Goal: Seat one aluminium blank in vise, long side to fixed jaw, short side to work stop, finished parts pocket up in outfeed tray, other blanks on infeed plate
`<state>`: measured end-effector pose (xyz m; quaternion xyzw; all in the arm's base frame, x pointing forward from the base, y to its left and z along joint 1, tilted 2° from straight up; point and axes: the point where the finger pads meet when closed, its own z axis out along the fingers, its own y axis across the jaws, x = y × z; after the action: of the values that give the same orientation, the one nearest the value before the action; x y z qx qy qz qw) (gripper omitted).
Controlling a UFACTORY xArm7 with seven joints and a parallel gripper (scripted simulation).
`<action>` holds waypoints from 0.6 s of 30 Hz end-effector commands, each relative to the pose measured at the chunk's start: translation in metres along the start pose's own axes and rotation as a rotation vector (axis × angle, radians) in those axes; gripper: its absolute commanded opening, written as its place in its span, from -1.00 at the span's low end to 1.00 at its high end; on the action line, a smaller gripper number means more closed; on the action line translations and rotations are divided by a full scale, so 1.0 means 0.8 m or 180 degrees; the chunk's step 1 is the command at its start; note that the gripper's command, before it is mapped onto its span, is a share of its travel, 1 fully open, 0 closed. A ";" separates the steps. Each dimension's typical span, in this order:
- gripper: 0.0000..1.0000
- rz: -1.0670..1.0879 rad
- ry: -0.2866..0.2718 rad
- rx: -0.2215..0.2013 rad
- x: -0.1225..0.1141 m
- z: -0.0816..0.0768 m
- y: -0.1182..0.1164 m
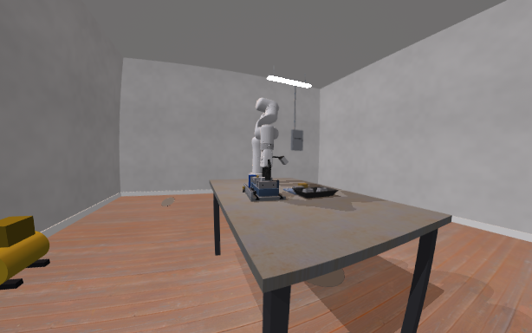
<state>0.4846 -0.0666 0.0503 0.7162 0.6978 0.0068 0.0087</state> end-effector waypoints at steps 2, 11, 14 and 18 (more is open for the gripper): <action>0.37 0.0001 0.0000 -0.0013 0.000 -0.002 0.002; 0.37 0.0001 0.0000 -0.0013 0.000 -0.006 0.002; 0.37 0.0001 0.0000 -0.0013 0.000 -0.010 0.002; 0.37 0.0001 0.0000 -0.0013 0.000 -0.017 0.002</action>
<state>0.4844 -0.0666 0.0573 0.7162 0.6978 0.0067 0.0085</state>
